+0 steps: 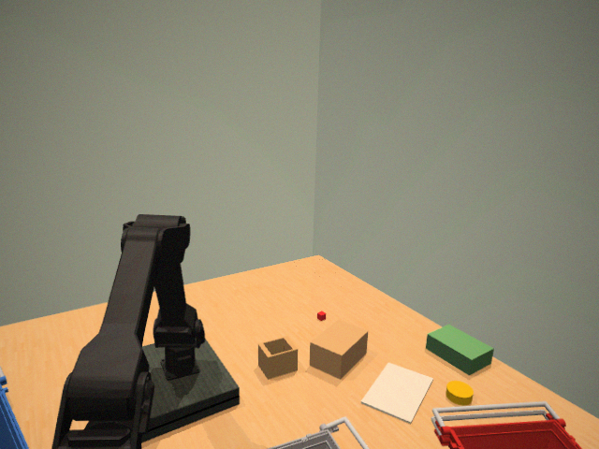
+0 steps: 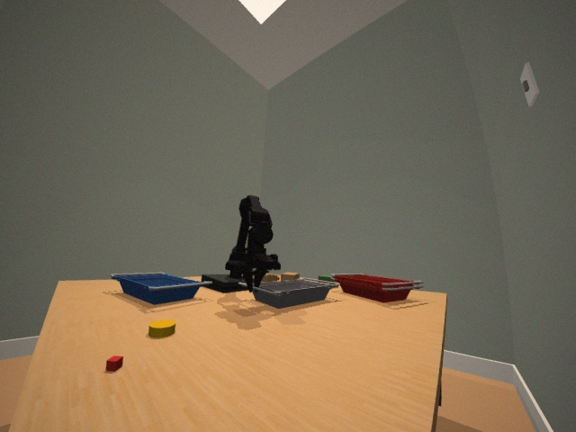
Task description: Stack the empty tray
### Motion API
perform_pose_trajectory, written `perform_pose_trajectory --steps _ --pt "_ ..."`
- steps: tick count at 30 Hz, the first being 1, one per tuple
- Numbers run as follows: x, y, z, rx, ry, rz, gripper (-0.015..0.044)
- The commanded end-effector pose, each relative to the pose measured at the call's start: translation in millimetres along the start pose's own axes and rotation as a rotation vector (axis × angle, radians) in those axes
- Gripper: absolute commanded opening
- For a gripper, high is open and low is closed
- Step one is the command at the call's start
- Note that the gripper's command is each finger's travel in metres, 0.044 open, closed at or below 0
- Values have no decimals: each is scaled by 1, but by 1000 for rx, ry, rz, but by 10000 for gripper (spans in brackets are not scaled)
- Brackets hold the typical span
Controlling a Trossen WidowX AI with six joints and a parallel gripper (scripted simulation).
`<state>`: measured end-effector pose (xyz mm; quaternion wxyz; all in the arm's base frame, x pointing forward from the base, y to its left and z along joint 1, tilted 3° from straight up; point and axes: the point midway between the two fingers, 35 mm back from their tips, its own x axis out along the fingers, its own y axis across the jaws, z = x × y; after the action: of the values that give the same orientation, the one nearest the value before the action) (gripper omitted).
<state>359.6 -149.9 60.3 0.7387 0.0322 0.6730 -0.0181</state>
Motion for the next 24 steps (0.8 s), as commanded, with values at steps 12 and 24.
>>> perform_pose_trajectory --steps 12,24 --pt "-19 19 -1 4 8 0 82" --pt "-18 61 -1 4 8 4 82"
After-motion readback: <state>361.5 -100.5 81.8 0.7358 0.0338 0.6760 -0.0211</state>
